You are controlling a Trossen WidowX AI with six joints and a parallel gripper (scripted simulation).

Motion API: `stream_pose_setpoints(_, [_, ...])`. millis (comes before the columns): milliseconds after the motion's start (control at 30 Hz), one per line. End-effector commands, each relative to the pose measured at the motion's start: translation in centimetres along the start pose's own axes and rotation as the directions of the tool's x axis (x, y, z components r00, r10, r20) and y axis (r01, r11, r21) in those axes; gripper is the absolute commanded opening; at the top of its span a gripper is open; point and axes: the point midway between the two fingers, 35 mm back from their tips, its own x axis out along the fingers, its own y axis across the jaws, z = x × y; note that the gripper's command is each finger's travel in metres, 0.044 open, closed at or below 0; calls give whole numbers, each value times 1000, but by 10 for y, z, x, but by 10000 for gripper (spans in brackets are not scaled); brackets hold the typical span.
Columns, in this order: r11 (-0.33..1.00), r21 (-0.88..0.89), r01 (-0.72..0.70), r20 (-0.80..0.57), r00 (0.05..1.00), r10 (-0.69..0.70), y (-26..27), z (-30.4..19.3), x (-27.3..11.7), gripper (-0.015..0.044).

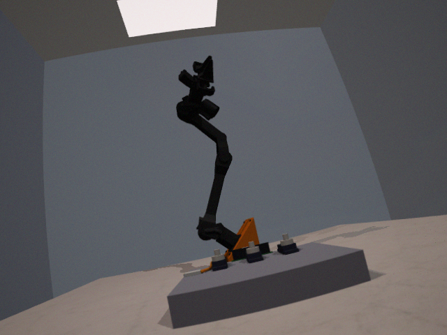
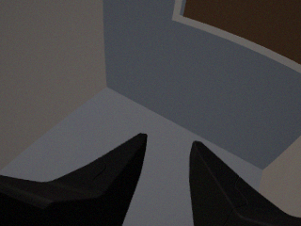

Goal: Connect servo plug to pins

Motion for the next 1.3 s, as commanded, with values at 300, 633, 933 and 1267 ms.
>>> stream_pose_setpoints(300, [942,297,-154,-2,987,162,29,31,-42,115])
stream_pose_setpoints(633, [847,474,-239,11,964,266,44,53,-72,115])
stream_pose_setpoints(933, [729,614,-303,33,932,360,54,77,-99,115])
stream_pose_setpoints(1267, [493,802,-339,69,871,486,64,109,-141,115])
